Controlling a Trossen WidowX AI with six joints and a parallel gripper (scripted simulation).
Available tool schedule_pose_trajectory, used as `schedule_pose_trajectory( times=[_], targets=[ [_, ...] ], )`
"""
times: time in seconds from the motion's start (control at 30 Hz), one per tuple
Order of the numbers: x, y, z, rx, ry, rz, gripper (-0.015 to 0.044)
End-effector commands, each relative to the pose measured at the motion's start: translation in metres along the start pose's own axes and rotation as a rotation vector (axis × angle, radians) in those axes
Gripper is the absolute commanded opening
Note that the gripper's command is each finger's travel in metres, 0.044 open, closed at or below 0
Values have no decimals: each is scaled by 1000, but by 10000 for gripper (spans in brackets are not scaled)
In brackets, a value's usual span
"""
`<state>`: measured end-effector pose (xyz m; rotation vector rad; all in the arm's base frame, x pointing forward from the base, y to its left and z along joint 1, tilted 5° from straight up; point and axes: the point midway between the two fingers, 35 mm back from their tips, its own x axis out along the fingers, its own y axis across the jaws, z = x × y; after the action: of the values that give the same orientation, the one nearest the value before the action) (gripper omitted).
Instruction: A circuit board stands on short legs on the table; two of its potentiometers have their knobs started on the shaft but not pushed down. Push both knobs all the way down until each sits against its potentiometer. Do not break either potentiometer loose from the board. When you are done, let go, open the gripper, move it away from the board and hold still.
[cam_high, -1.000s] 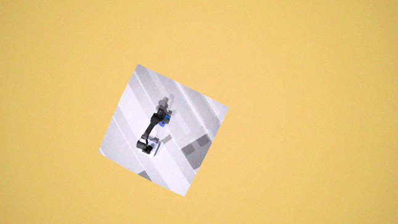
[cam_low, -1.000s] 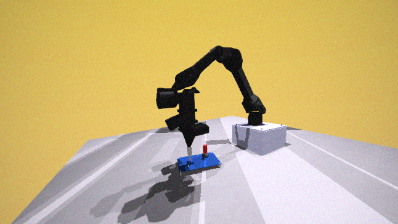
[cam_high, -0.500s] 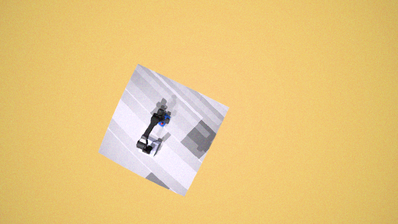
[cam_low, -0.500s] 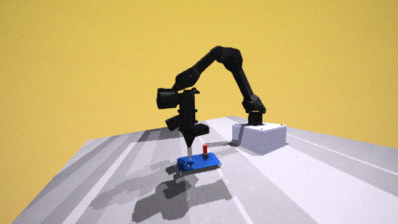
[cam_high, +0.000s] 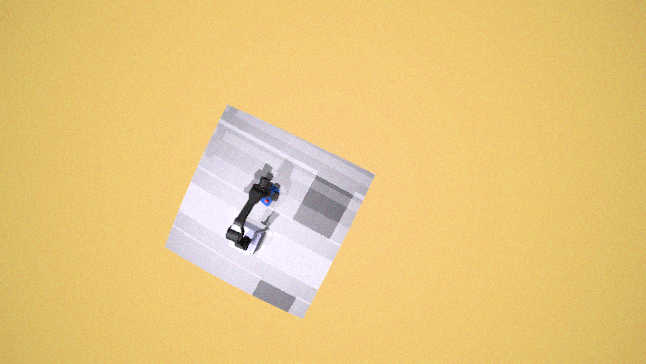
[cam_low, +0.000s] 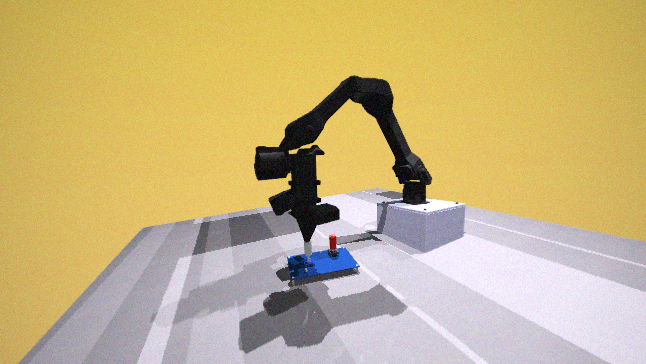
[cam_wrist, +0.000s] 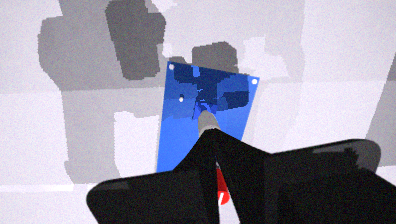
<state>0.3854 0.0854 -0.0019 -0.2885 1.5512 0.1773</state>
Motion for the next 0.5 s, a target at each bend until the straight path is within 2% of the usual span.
schedule_pose_trajectory(
  times=[0.0,0.47],
  targets=[
    [11,0,0,-1,4,3,0],
    [15,0,0,-1,4,3,0]
  ],
)
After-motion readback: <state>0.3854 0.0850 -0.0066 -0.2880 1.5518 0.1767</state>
